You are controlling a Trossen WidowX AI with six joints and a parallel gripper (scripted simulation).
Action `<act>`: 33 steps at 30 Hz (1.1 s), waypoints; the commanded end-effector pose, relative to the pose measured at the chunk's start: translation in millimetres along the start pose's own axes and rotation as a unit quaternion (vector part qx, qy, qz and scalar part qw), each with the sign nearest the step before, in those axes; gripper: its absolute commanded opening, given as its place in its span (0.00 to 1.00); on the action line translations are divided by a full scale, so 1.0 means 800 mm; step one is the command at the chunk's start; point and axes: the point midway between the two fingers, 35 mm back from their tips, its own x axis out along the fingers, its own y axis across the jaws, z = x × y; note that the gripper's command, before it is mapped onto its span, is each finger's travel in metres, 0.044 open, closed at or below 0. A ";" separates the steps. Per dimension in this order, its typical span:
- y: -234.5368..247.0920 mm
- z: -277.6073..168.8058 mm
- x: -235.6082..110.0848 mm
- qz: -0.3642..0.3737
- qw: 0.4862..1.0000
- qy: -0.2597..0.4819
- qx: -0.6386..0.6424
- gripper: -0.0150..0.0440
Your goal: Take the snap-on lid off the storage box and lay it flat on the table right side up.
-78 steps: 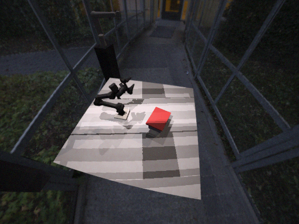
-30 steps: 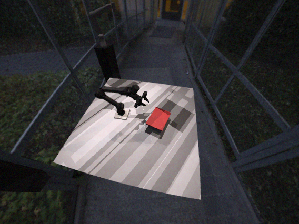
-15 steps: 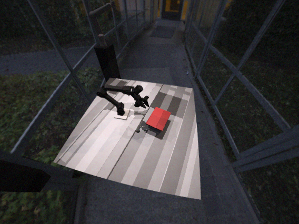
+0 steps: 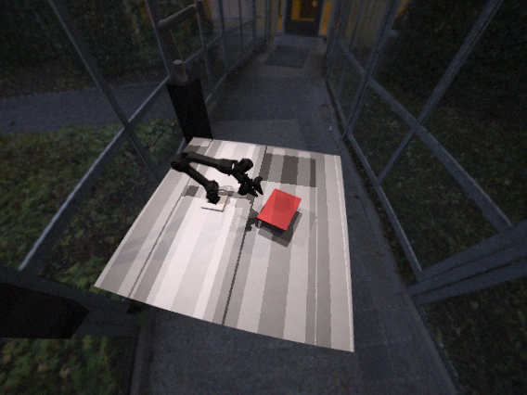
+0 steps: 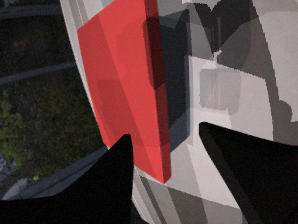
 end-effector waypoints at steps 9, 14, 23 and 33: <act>0.000 -0.001 0.021 0.001 1.000 -0.001 0.001 0.65; 0.001 -0.002 0.032 0.001 1.000 -0.001 0.001 0.65; 0.001 -0.002 0.050 0.001 1.000 -0.001 0.001 0.65; 0.000 -0.001 0.071 0.002 1.000 -0.001 0.001 0.65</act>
